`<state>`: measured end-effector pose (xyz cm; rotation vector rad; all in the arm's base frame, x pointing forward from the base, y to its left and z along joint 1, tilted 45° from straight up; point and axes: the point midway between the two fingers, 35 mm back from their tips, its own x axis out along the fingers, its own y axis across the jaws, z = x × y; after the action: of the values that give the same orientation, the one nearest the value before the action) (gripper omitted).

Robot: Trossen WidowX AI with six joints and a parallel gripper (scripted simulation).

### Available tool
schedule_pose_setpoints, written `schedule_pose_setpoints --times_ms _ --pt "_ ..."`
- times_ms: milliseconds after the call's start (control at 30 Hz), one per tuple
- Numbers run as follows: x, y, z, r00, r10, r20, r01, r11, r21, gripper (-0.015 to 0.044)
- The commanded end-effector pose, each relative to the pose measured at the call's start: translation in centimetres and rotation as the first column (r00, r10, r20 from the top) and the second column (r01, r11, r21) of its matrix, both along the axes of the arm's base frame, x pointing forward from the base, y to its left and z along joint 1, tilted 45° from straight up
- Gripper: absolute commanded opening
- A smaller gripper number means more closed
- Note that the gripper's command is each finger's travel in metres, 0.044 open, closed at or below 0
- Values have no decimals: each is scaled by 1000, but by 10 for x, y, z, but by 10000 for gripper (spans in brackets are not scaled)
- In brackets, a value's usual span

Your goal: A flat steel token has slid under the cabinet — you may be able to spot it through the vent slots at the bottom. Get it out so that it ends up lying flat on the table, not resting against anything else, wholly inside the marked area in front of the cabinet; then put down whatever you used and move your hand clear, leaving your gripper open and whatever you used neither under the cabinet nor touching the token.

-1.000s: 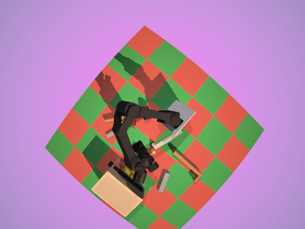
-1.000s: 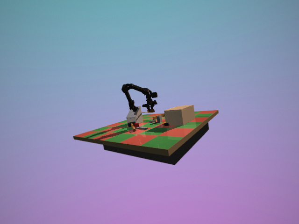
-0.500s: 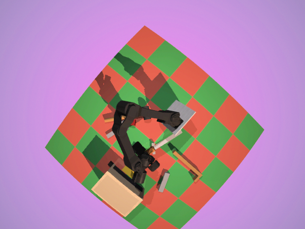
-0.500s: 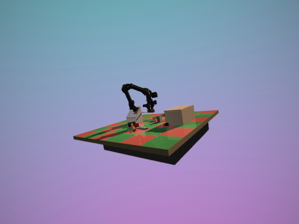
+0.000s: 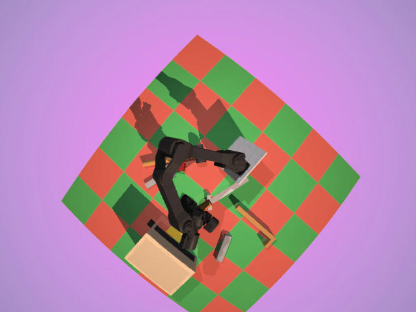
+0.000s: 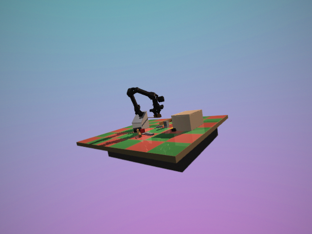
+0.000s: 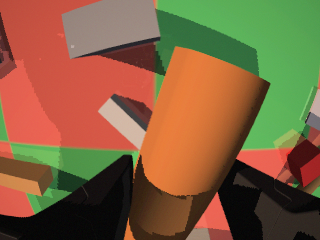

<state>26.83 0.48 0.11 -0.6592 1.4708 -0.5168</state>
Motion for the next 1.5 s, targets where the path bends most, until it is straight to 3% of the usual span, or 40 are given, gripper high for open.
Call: schedule_pose_setpoints --times_ms 0,433,1467 --pt "-4 -4 1 996 58 -72 -60 998 -21 0" --pt "-4 -5 1 984 118 -131 -122 992 -19 0" --pt "-3 -8 2 990 -110 93 112 994 -8 0"
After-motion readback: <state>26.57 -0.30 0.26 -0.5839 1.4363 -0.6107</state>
